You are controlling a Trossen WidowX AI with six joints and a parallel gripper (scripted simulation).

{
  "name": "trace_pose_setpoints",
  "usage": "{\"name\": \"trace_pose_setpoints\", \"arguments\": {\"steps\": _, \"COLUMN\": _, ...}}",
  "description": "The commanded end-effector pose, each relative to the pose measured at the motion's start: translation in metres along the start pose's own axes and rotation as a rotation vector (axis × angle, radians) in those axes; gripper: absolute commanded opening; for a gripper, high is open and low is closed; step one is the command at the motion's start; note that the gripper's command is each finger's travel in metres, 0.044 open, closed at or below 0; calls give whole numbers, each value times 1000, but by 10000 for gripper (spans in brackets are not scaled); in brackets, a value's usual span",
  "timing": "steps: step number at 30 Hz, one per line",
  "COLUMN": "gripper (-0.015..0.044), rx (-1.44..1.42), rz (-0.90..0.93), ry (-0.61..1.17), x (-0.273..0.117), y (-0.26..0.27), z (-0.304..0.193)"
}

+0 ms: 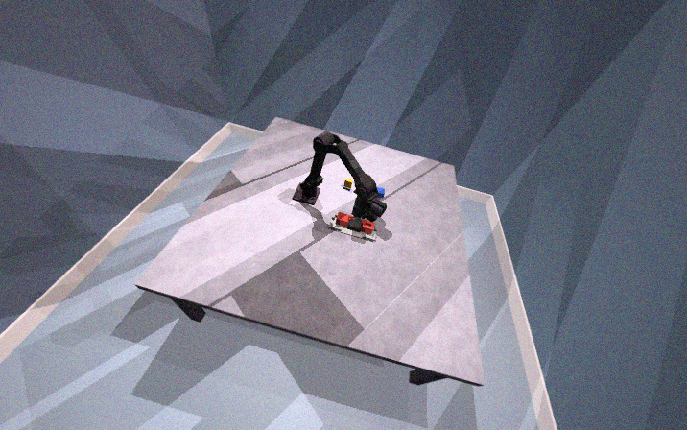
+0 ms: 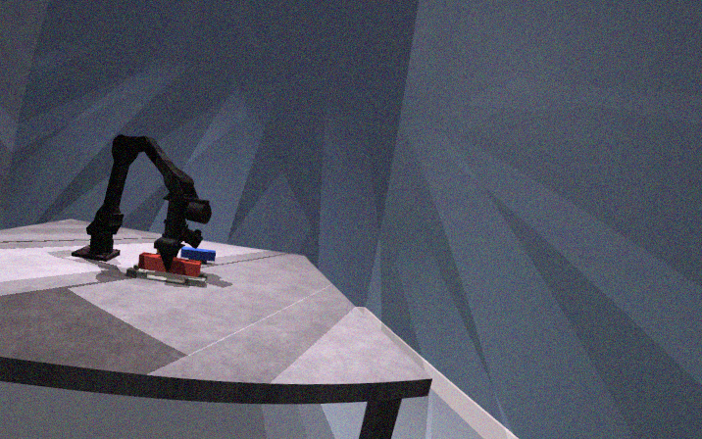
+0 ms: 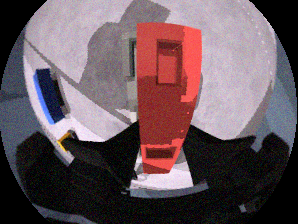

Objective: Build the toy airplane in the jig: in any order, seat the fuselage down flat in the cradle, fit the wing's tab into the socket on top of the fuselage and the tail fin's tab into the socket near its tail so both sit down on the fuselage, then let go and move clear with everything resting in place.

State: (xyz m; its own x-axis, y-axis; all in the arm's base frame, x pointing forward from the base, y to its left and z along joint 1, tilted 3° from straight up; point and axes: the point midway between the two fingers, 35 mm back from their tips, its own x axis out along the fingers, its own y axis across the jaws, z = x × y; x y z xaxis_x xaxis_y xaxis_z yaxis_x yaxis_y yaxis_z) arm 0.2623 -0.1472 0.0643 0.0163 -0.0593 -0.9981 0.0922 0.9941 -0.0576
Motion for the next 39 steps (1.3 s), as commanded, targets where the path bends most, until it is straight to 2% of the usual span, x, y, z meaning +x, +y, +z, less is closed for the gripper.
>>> {"name": "trace_pose_setpoints", "arguments": {"steps": 1, "gripper": 70, "rx": 0, "rz": 0, "ry": -1, "x": -1, "y": 0, "z": 0}}
{"name": "trace_pose_setpoints", "arguments": {"steps": 15, "gripper": 438, "rx": 0, "rz": 0, "ry": -1, "x": -1, "y": 0, "z": 0}}
{"name": "trace_pose_setpoints", "arguments": {"steps": 22, "gripper": 440, "rx": 0, "rz": -1, "ry": -1, "x": -3, "y": 0, "z": 1}}
{"name": "trace_pose_setpoints", "arguments": {"steps": 30, "gripper": 440, "rx": -3, "rz": -5, "ry": -4, "x": -104, "y": 0, "z": 0}}
{"name": "trace_pose_setpoints", "arguments": {"steps": 36, "gripper": 440, "rx": -15, "rz": -5, "ry": -5, "x": -107, "y": 0, "z": 4}}
{"name": "trace_pose_setpoints", "arguments": {"steps": 39, "gripper": 440, "rx": -140, "rz": -5, "ry": -5, "x": -105, "y": -1, "z": 6}}
